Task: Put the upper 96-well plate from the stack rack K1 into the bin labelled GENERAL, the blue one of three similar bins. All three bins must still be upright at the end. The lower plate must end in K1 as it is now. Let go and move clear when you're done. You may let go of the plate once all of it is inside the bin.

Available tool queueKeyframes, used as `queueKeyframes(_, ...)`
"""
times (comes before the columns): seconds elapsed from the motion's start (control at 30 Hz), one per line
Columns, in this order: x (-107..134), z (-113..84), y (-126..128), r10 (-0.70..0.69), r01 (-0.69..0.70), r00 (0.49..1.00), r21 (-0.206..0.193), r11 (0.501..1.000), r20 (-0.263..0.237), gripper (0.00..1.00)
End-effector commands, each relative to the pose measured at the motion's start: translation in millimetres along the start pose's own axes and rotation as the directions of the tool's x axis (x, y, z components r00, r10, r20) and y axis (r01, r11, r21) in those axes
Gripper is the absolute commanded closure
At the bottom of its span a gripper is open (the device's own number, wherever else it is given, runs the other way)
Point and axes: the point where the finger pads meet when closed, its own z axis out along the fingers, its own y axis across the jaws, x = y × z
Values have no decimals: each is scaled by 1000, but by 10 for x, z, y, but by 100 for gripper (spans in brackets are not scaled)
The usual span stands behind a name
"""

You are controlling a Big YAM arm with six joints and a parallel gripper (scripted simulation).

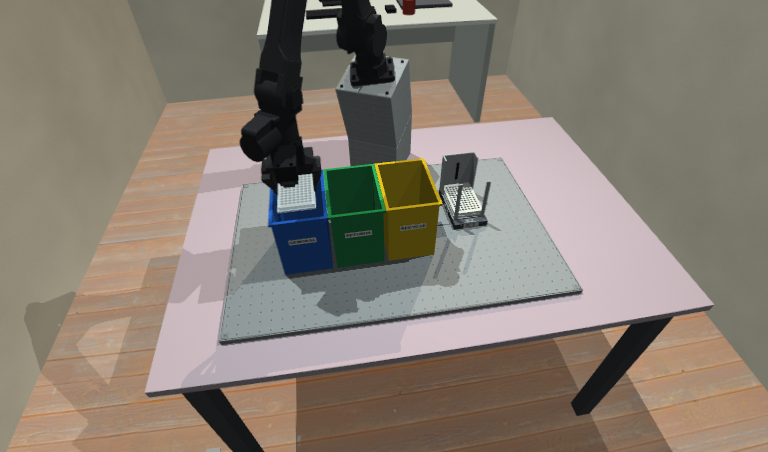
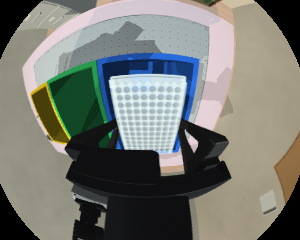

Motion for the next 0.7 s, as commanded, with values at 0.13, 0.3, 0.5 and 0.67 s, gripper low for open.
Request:
queueKeyframes(0.13, -20, 109, 17, 2, -2, 1000, -1, 1000, -1, 100)
queueKeyframes(0.3, -13, 131, 25, 1, -1, 1000, -2, 1000, -3, 100)
queueKeyframes(0.5, 2, 176, 37, 1, -1, 1000, -3, 1000, -5, 100)
queueKeyframes(0.67, 9, 211, 45, 1, -1, 1000, -4, 1000, -6, 100)
